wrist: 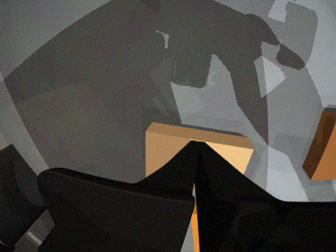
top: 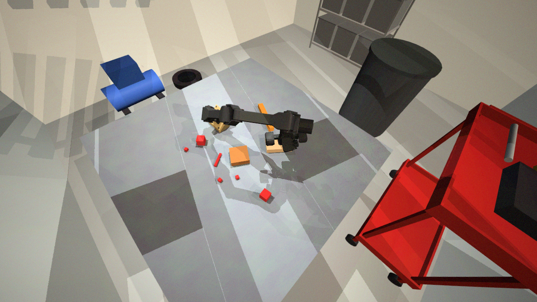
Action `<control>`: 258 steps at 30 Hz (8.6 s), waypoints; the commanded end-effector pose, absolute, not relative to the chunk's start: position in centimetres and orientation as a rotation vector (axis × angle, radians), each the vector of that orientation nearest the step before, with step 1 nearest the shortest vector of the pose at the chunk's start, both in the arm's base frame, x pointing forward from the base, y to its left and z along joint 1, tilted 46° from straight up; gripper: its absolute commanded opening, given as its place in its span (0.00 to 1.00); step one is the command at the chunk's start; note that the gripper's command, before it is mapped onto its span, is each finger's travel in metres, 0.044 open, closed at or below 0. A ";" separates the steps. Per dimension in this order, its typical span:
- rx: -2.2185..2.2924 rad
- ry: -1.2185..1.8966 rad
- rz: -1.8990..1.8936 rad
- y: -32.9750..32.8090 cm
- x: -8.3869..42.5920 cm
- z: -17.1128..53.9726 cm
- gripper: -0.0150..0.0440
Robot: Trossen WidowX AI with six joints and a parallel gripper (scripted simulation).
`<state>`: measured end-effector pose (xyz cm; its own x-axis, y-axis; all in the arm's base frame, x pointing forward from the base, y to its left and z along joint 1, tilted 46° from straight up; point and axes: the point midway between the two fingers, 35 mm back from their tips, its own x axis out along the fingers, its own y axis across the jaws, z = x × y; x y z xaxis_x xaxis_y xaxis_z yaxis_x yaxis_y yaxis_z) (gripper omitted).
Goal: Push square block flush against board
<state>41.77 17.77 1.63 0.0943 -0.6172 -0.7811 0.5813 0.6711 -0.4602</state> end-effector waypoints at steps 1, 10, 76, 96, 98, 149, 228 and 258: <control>-0.031 1.181 -0.891 17.8 41.7 1.7 0.25; -0.217 1.261 -0.769 15.4 40.7 4.4 0.25; -1.484 1.658 0.229 -7.3 20.4 6.5 0.25; -1.482 1.656 0.232 -6.5 21.1 5.8 0.25; -1.481 1.656 0.232 -6.4 21.2 5.7 0.25; -1.476 1.654 0.236 -6.1 19.4 10.7 0.25; -1.473 1.655 0.228 -6.9 21.1 6.2 0.25; -1.474 1.657 0.227 -4.8 19.4 11.6 0.25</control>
<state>19.60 -5.03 11.23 0.1039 -0.7110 -0.6954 -0.8725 0.2705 -0.4069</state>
